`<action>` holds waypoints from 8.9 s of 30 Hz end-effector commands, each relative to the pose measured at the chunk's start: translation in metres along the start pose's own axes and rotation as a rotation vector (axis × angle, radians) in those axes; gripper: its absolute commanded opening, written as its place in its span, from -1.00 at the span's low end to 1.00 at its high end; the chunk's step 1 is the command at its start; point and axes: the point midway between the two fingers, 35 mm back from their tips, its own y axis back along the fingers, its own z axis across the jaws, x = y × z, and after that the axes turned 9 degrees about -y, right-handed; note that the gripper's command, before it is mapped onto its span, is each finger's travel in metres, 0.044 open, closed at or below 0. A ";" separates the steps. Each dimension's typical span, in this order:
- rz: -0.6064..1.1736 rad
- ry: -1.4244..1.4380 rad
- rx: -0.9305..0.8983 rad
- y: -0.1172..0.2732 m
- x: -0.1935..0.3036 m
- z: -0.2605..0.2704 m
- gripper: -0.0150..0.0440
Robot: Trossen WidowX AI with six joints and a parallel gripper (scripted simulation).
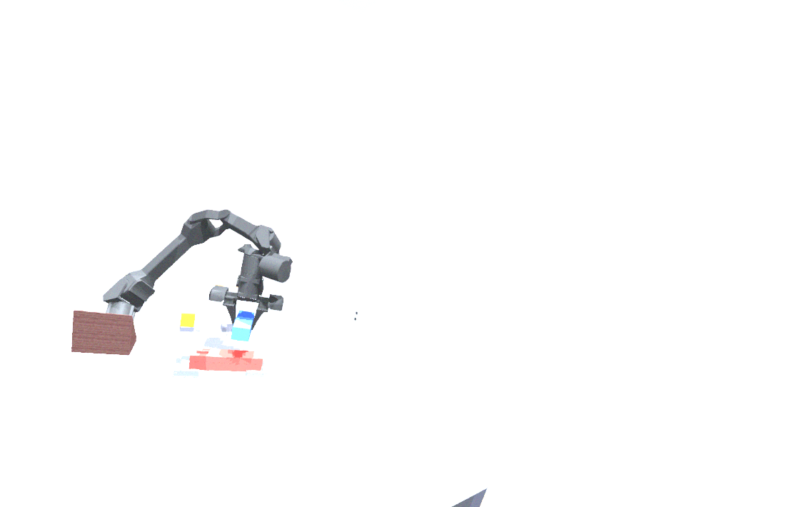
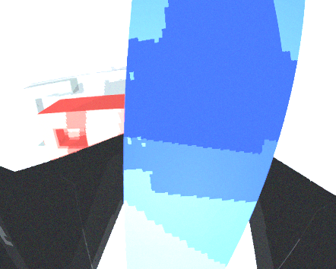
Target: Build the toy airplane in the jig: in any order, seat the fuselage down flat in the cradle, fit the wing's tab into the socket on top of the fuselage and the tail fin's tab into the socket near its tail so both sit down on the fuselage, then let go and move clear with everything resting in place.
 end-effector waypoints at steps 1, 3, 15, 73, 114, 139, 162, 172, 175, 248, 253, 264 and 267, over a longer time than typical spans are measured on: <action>0.000 0.072 -0.004 -0.003 0.011 -0.001 -0.49; -0.003 0.113 -0.008 -0.005 0.018 -0.001 -0.49; -0.007 0.163 -0.011 -0.007 0.025 -0.001 0.17; -0.005 0.168 -0.011 -0.045 0.026 -0.001 0.41; 0.004 -1.008 -0.005 0.043 0.028 -0.006 1.00; 0.008 -1.256 -0.005 0.036 -0.088 0.076 1.00; 0.002 -1.272 -0.030 -0.031 -0.152 0.208 1.00; 0.004 -1.273 -0.025 -0.045 -0.152 0.207 1.00; 0.004 -1.273 -0.024 -0.050 -0.152 0.207 1.00; -0.012 -1.279 0.000 -0.010 -0.149 0.205 -0.49; -0.007 -1.286 0.005 -0.007 -0.141 0.193 -0.49; -0.001 -1.306 0.011 -0.002 -0.121 0.169 -0.49; 0.000 -1.312 0.012 -0.001 -0.115 0.163 -0.49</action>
